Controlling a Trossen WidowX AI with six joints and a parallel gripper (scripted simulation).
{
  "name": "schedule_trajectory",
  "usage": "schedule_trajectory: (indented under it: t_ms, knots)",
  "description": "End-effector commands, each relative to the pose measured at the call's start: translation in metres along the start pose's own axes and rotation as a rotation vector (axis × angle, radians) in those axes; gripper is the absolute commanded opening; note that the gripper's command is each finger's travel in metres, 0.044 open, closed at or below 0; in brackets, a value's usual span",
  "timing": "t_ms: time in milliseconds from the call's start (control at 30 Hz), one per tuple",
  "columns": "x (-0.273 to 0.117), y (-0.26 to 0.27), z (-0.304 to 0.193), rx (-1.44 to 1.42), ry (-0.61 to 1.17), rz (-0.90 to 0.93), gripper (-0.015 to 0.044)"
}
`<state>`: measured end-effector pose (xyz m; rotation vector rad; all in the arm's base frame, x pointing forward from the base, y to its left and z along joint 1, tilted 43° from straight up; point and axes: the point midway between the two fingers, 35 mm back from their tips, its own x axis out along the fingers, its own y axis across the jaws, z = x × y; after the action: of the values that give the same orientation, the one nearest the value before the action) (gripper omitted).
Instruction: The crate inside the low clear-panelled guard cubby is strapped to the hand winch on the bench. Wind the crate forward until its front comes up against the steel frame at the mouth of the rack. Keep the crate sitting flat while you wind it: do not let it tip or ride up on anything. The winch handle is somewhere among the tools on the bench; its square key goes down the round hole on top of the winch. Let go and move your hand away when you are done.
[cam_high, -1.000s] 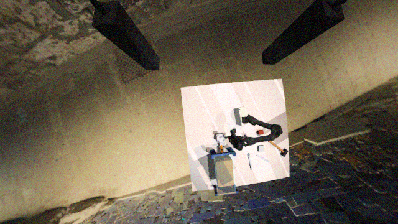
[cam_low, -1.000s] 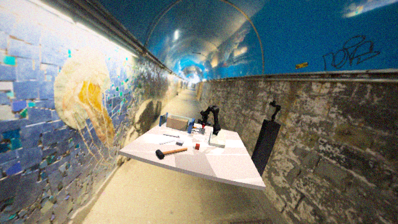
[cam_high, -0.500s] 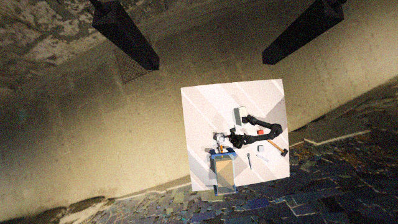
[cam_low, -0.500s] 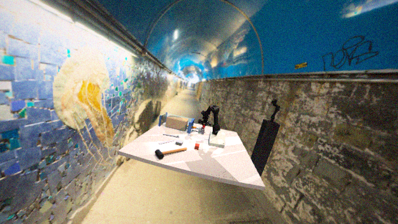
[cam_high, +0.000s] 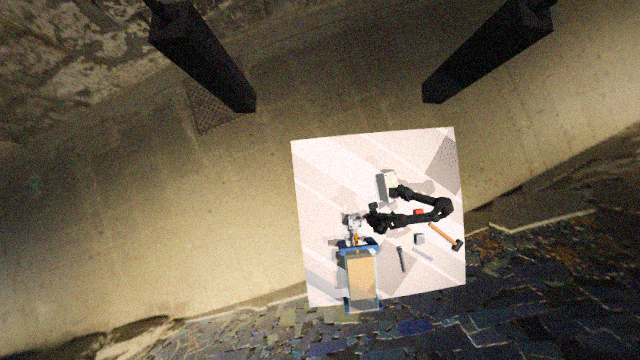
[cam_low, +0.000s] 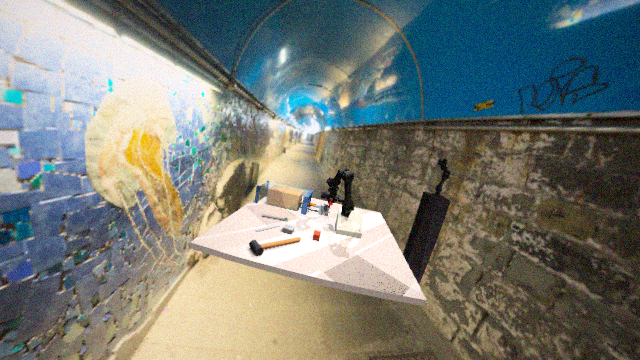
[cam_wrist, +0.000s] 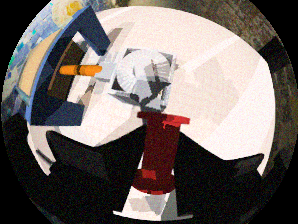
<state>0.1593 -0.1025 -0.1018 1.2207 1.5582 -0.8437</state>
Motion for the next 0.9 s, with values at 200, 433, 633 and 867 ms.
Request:
schedule_trajectory:
  t_ms: [200,433,633,867]
  knots:
    - [0.005,-0.017,0.007,0.004,-0.011,-0.031,0.0000]
    - [0.006,-0.024,0.011,0.004,-0.012,-0.031,0.0000]
    - [0.008,-0.030,0.015,0.004,-0.012,-0.032,0.0000]
    - [0.010,-0.036,0.020,0.004,-0.013,-0.032,0.0000]
